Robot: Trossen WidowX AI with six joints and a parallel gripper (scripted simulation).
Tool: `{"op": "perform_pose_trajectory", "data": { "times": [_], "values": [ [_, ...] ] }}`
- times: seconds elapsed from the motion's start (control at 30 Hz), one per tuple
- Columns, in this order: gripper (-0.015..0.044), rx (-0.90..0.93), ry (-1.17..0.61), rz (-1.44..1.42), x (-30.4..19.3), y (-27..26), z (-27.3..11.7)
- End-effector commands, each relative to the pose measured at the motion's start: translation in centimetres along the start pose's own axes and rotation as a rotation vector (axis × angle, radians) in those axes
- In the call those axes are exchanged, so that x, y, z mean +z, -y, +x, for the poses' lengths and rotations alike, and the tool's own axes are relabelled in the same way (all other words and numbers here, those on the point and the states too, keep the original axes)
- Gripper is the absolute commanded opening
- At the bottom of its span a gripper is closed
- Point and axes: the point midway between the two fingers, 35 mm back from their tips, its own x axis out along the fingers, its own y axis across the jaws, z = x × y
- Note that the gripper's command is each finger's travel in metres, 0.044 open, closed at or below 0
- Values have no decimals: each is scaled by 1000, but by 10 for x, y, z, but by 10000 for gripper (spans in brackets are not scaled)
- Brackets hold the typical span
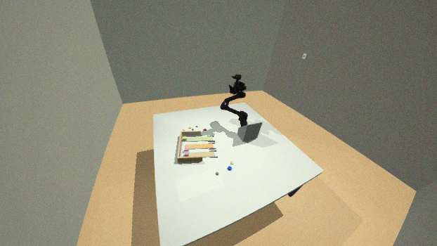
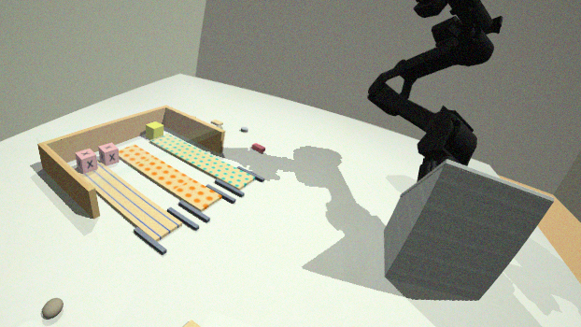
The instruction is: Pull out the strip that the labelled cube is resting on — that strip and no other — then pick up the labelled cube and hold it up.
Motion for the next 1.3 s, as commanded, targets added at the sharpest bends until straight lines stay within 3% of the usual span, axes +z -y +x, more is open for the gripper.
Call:
{"op": "perform_pose_trajectory", "data": {
  "times": [0.0,0.3,0.4,0.63,0.8,1.0,1.13,1.27],
  "values": [
    [400,0,-5,-22,1,0,0],
    [400,121,-129,-1115,46,-2,34],
    [400,70,-156,-1248,61,1,42],
    [400,269,-4,-2176,98,-51,88],
    [400,376,294,-2805,111,-112,119],
    [400,370,697,-3255,112,-172,136],
    [400,274,1071,-3504,108,-218,141],
    [400,55,1532,-3668,100,-265,138]
  ]
}}
